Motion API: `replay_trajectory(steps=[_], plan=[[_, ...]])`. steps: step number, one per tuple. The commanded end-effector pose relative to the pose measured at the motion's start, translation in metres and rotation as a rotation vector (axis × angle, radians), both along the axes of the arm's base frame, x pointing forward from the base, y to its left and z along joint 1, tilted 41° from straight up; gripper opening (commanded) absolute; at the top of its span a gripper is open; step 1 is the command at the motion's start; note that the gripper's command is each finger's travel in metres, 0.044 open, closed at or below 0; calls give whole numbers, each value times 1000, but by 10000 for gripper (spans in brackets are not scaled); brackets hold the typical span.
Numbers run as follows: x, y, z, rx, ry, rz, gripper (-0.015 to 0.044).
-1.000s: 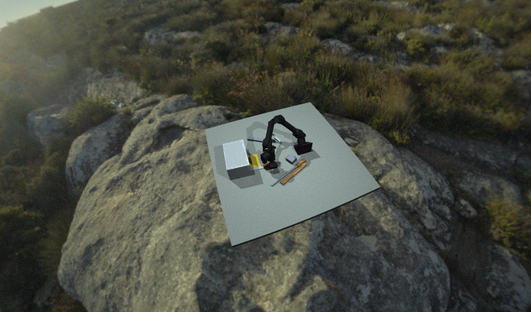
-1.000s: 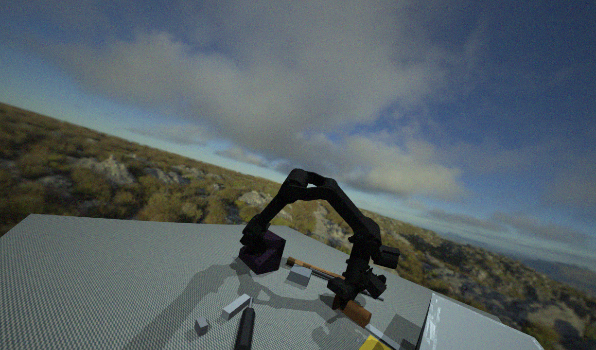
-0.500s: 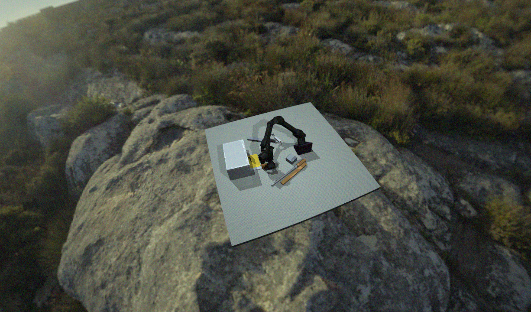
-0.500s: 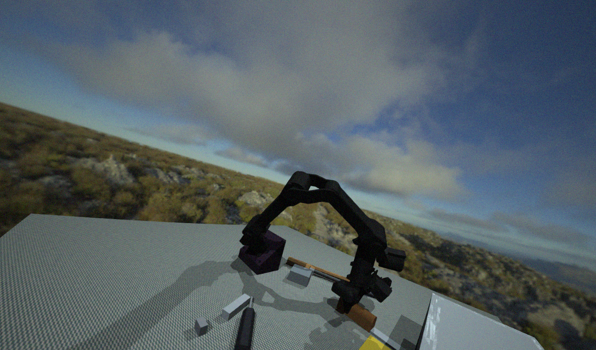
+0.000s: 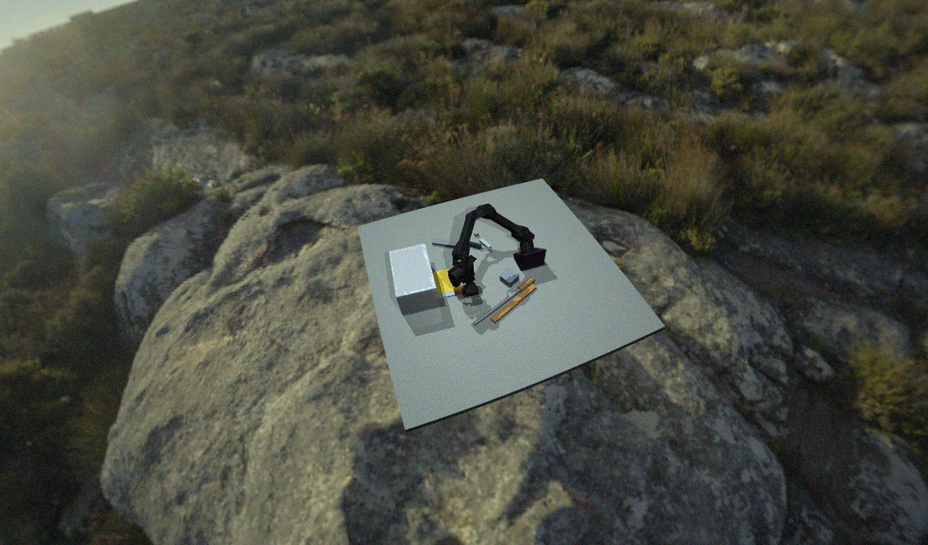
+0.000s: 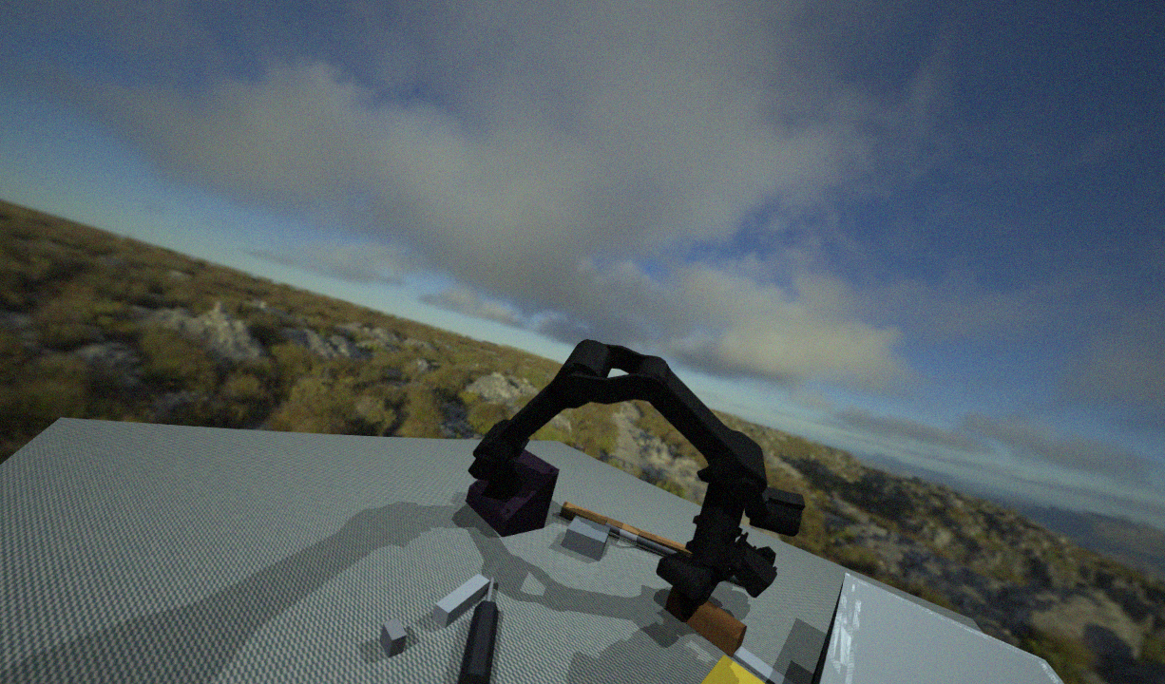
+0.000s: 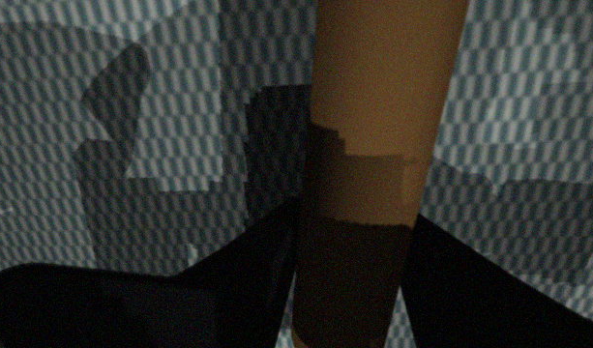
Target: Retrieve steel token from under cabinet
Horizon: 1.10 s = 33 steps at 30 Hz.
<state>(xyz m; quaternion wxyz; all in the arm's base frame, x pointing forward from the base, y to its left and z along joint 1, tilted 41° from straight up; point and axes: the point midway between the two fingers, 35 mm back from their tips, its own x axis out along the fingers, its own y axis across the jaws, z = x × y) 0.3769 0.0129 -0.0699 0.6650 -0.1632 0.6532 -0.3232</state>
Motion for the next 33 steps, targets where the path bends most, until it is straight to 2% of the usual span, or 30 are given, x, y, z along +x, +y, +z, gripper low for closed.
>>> replay_trajectory(steps=[1, 33], plan=[[7, -1, 1, 3, -2, 1, 0], [35, -8, 5, 2, -4, 1, 0]])
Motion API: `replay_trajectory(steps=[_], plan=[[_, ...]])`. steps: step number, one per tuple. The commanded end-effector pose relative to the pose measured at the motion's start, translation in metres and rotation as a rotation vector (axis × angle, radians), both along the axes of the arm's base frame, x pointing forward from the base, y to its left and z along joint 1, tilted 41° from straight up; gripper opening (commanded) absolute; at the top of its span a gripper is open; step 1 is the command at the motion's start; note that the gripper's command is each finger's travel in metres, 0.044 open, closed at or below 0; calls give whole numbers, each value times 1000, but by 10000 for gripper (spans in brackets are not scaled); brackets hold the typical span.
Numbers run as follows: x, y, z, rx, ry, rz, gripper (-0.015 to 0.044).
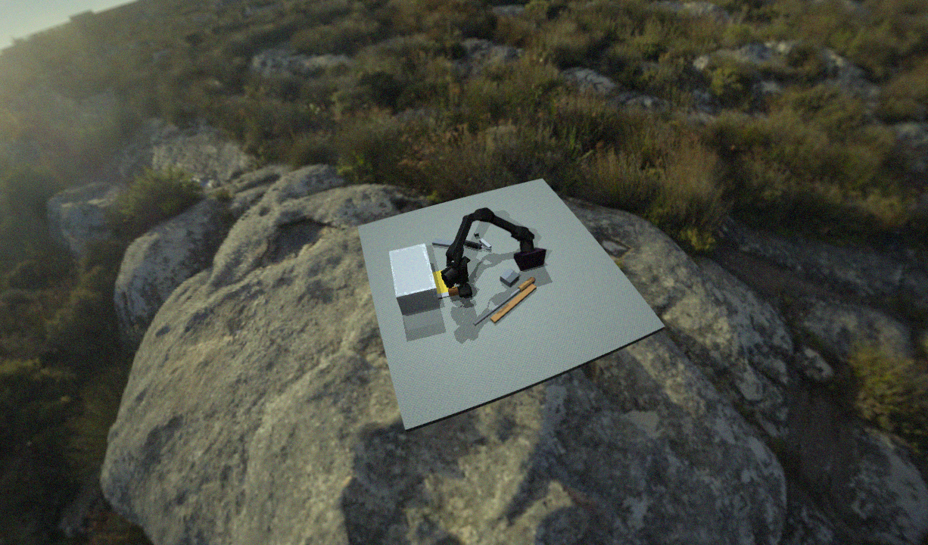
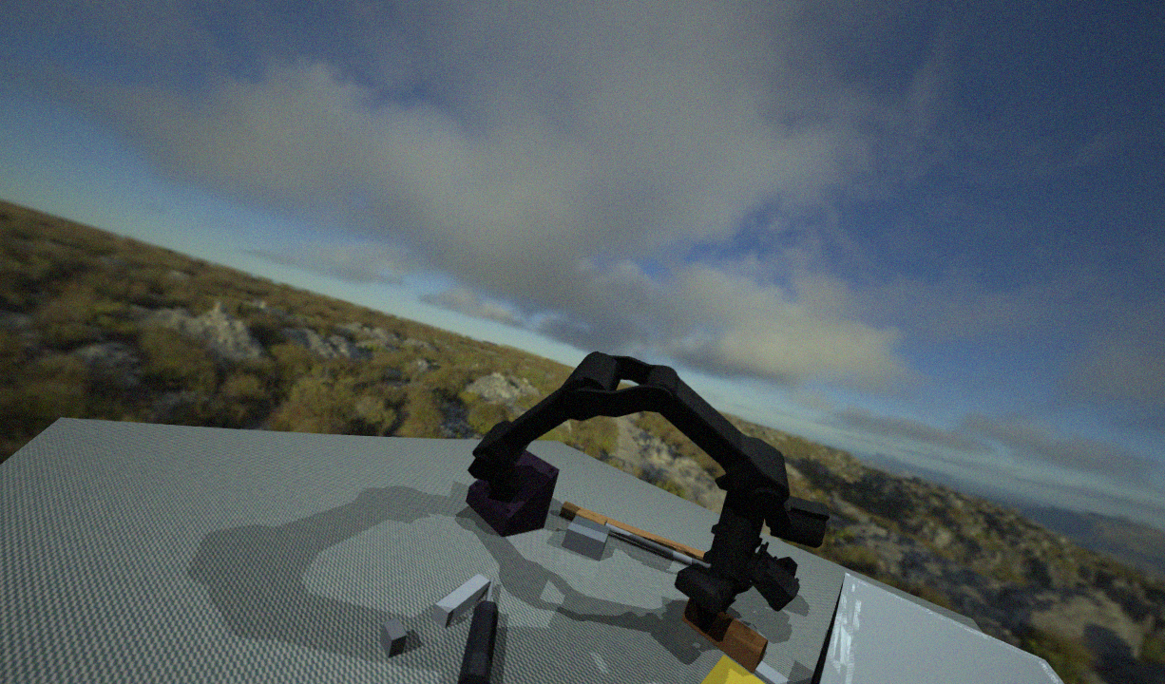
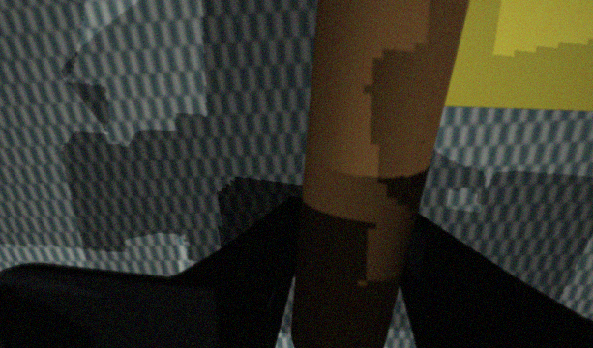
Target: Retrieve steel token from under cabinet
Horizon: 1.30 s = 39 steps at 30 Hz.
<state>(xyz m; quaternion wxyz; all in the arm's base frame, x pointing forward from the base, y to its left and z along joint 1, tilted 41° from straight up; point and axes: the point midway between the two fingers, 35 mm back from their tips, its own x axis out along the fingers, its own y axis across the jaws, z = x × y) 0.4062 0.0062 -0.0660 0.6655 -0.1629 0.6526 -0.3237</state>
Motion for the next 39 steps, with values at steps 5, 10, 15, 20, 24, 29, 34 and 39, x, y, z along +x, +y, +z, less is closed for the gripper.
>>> replay_trajectory(steps=[5, 10, 15, 20, 24, 29, 34, 39], plan=[[9, -2, 2, 2, -3, 1, 0], [13, -3, 2, 2, -3, 1, 0], [17, -5, 3, 2, -3, 1, 0], [17, -8, 4, 2, -3, 1, 0], [16, -12, 8, 1, -3, 1, 0], [14, -17, 11, 1, -3, 1, 0], [13, -21, 14, 1, -3, 1, 0], [12, -25, 18, 0, -3, 1, 0]])
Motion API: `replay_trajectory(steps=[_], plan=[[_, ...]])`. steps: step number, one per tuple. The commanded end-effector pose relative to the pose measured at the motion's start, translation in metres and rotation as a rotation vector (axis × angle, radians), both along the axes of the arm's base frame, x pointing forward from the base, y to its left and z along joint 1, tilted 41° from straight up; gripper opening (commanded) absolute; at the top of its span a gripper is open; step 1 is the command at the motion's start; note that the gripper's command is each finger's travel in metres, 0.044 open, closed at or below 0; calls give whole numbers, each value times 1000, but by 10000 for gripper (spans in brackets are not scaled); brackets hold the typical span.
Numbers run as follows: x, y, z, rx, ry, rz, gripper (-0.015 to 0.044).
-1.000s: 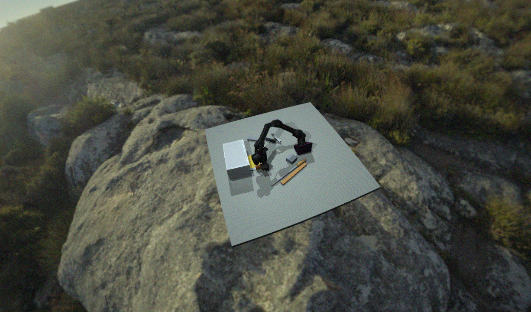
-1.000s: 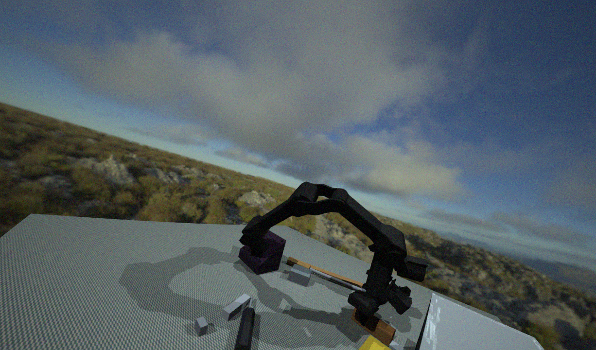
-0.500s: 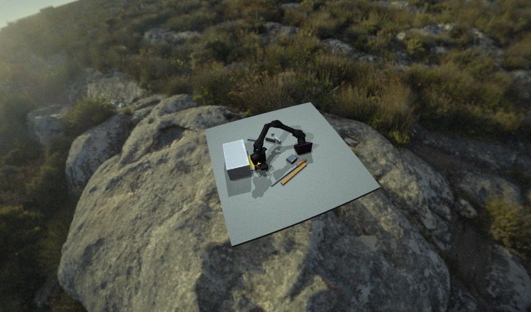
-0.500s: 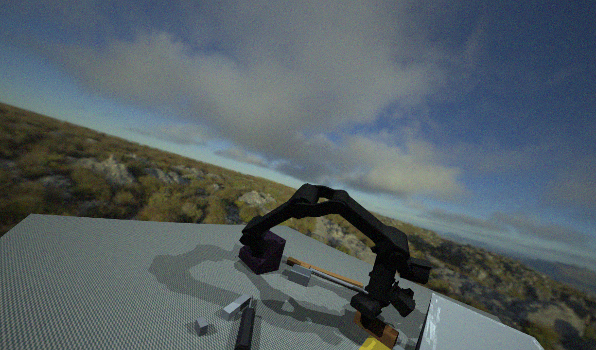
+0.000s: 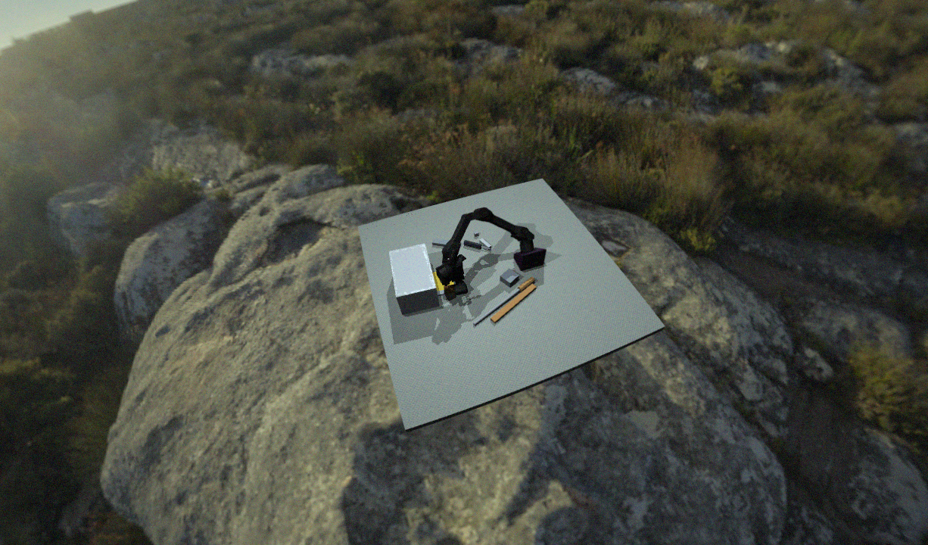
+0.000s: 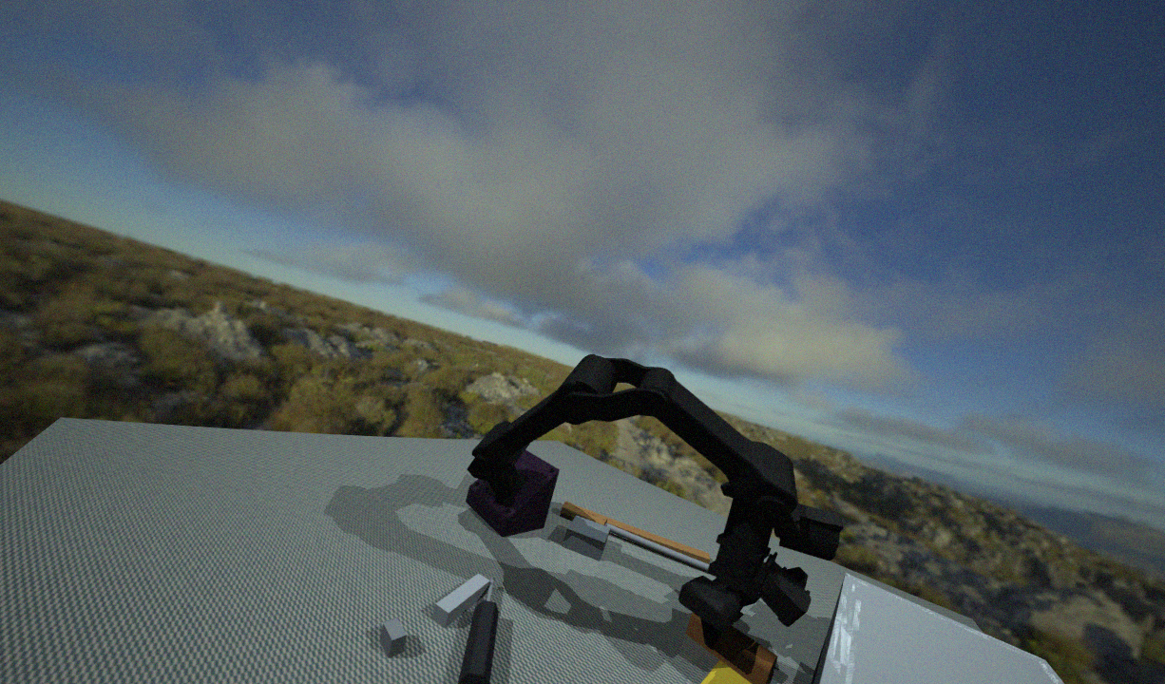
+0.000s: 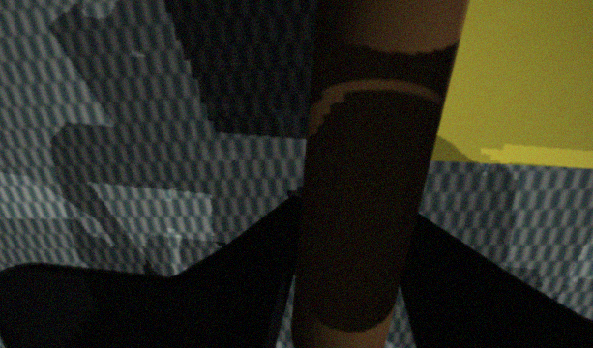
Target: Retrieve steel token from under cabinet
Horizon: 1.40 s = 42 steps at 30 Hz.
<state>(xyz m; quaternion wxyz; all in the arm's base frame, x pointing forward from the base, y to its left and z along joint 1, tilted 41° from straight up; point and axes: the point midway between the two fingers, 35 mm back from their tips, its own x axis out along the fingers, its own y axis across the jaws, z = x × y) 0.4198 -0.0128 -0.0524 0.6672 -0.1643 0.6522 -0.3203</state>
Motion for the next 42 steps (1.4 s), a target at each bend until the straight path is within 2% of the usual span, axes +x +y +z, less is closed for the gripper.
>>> replay_trajectory(steps=[1, 42], plan=[[-2, -7, 5, -3, -2, -7, 0], [-14, -22, 18, -4, -1, -7, 0]])
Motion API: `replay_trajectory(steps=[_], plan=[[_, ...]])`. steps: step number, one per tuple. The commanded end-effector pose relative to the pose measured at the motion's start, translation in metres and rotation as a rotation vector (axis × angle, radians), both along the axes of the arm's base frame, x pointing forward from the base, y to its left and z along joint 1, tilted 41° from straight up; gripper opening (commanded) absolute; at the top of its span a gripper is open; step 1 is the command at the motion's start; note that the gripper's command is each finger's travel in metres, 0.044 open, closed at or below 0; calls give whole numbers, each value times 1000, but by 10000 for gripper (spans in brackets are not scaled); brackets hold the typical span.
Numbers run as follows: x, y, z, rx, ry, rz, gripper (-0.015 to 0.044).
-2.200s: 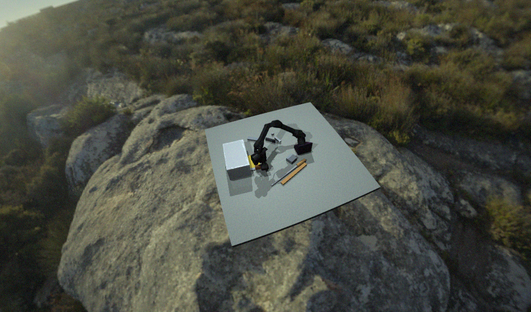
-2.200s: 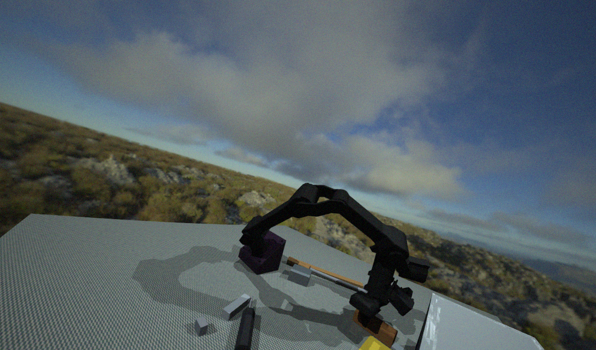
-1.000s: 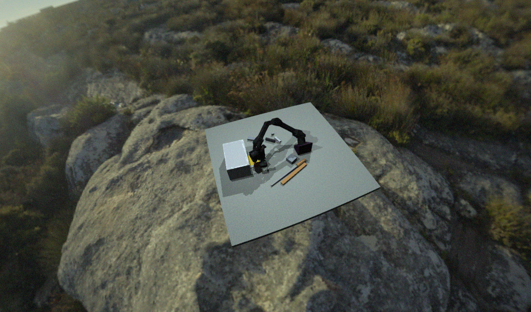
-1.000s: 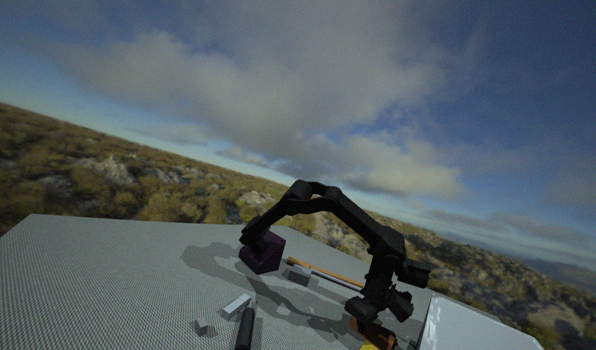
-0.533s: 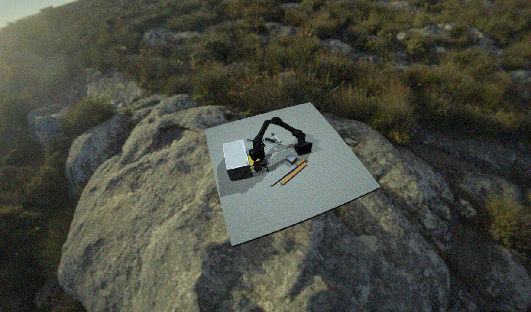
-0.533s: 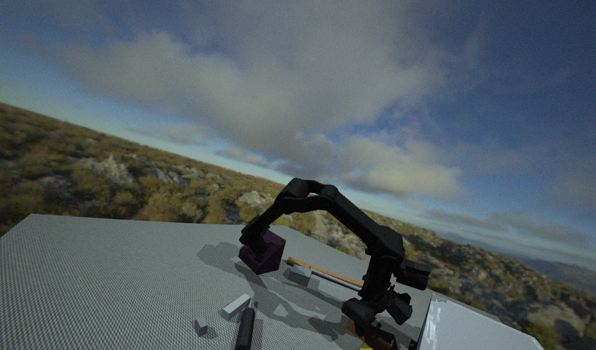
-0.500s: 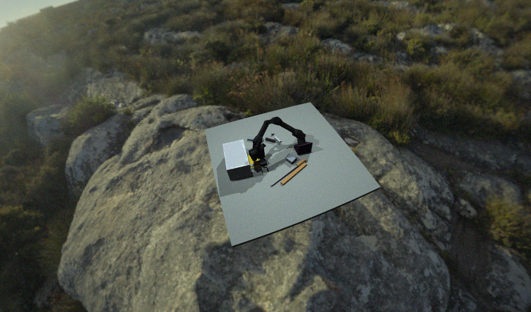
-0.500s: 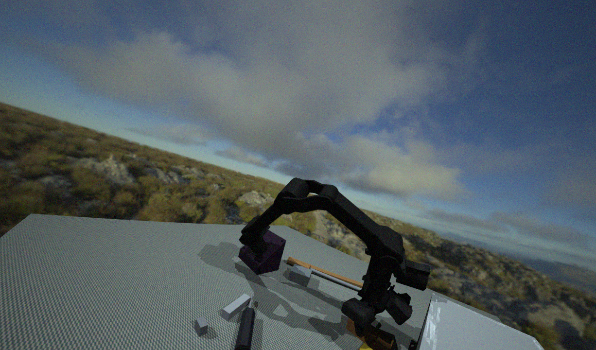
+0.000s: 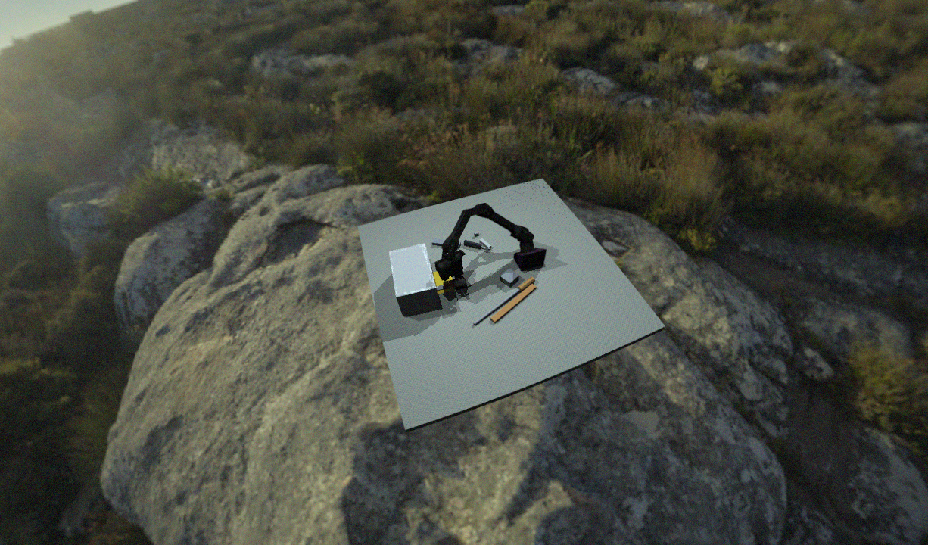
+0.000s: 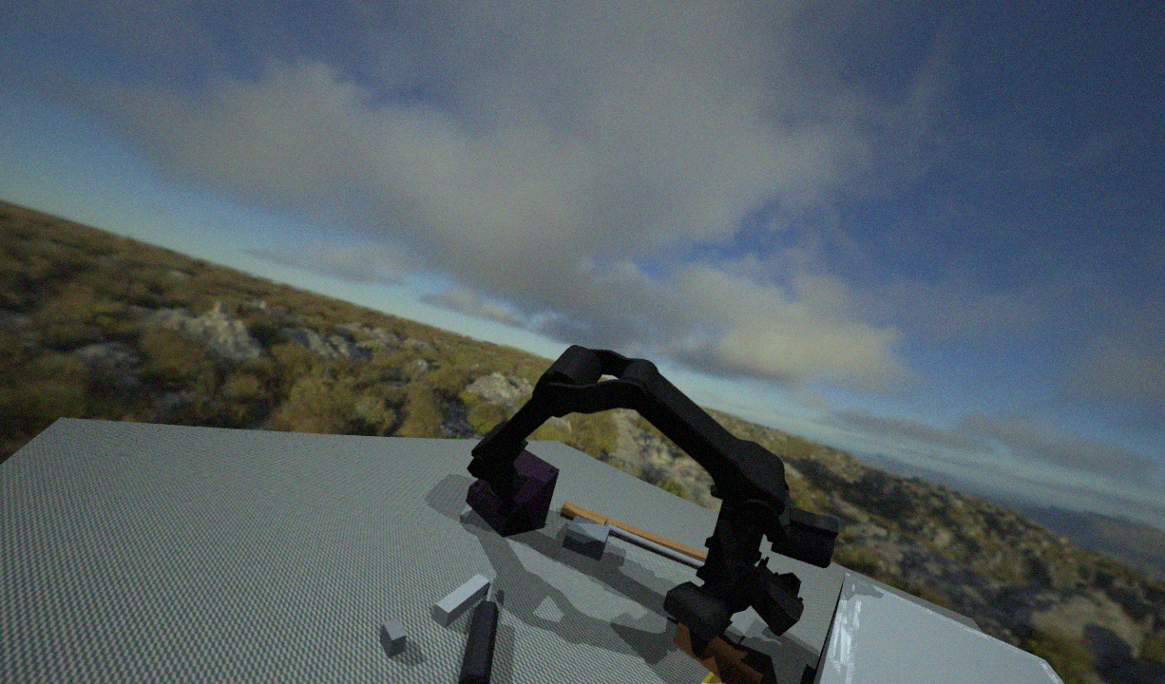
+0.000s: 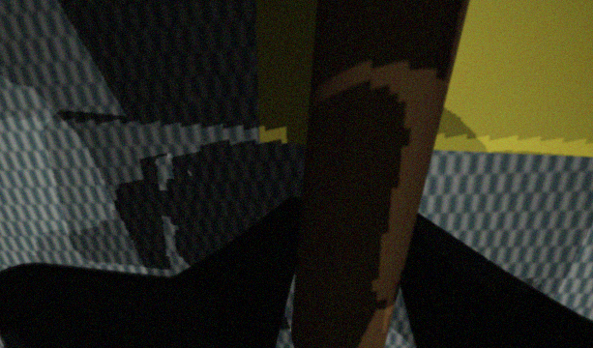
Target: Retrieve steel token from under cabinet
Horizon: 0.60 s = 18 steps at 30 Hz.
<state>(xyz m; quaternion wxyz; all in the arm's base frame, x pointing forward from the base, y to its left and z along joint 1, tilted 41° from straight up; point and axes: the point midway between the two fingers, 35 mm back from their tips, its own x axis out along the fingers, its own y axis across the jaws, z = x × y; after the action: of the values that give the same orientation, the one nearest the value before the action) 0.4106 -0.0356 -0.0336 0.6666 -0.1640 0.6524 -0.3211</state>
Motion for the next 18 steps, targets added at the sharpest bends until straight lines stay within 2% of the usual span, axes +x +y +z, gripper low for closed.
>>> replay_trajectory(steps=[1, 18], plan=[[-5, 1, -1, -3, -1, -5, 0], [-20, 4, -3, -3, 0, -5, 0]])
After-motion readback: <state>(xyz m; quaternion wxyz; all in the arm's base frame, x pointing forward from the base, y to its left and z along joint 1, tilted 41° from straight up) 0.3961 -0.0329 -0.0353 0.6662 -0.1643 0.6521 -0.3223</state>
